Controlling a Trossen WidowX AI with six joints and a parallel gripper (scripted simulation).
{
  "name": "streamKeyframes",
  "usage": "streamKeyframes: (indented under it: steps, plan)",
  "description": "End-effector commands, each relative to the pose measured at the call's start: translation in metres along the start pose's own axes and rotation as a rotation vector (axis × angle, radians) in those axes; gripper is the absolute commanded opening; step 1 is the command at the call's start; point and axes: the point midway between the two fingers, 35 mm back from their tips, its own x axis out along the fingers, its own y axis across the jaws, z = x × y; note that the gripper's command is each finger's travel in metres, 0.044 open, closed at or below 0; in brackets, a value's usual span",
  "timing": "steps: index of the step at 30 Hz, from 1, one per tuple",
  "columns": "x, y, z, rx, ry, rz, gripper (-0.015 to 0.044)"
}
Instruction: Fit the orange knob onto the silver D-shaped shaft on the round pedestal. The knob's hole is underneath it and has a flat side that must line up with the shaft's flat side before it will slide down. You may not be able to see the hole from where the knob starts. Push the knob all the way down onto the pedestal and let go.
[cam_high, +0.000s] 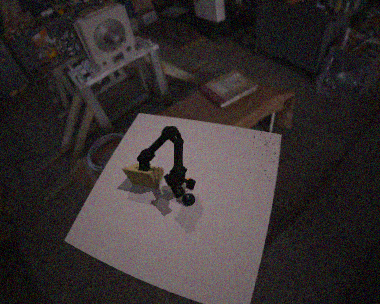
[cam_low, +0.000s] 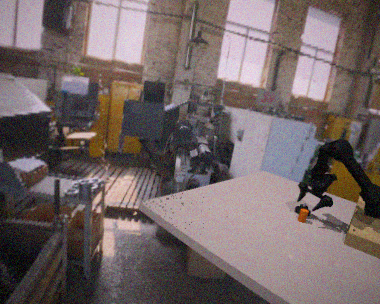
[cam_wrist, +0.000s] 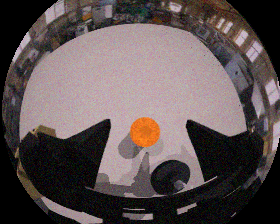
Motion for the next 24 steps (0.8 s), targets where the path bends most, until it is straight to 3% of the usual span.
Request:
streamKeyframes:
  steps: [1,9,13,17,24]
  plan:
    - [-0.01,0.002,0.036,0.011,-0.034,0.003,0.044]
    - [-0.009,0.005,0.037,0.018,0.009,0.043,0.044]
    - [-0.01,0.014,0.038,0.06,0.322,0.167,0.044]
    - [-0.024,0.0,0.043,0.094,0.67,0.079,0.044]
    - [-0.028,-0.004,0.046,0.099,0.725,0.041,0.044]
